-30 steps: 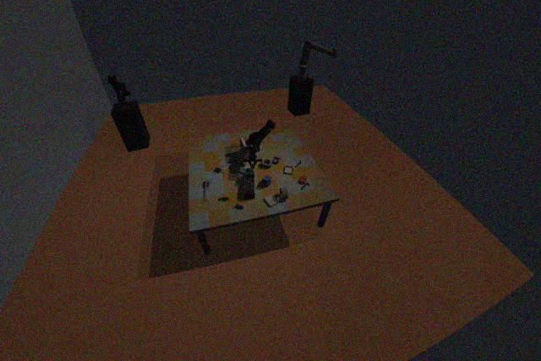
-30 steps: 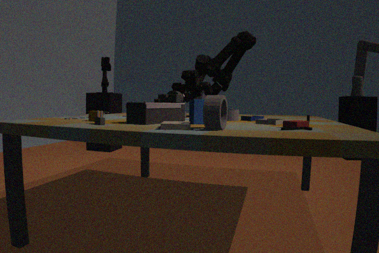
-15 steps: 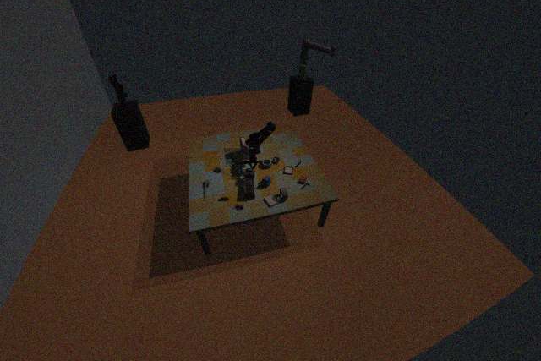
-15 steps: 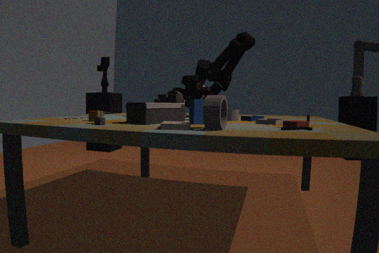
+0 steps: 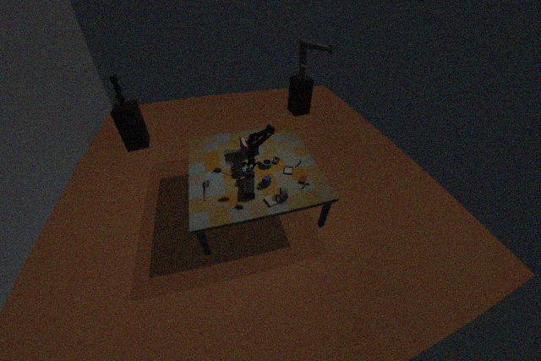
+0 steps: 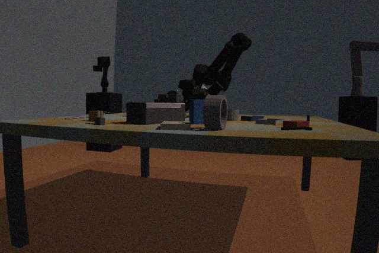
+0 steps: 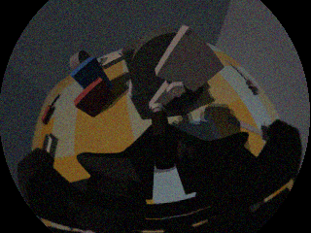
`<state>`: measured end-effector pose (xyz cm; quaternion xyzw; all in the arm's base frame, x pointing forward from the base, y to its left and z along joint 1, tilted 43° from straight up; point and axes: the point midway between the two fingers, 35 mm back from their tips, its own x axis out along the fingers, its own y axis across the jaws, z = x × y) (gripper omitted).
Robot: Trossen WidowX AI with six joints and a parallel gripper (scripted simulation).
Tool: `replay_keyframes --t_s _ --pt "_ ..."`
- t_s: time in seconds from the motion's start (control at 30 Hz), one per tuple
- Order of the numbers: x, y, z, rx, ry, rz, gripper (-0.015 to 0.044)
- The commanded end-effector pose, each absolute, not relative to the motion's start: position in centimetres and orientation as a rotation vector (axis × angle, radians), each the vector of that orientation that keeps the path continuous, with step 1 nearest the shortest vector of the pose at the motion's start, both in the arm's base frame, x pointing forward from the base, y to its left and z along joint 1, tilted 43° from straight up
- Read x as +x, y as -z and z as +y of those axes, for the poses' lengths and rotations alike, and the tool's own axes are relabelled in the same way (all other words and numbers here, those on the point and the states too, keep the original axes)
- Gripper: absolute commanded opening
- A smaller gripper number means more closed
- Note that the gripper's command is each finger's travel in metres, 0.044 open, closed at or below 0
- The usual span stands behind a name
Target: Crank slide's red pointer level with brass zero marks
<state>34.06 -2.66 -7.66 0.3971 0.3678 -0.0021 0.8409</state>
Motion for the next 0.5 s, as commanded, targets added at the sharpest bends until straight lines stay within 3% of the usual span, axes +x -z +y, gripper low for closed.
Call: replay_keyframes --t_s 0.0,0.47 --pt "33.9 8.5 -2.9 0.834 0.009 0.783 0.0" --pt "33.3 9.5 -3.9 0.834 0.009 0.783 0.0"
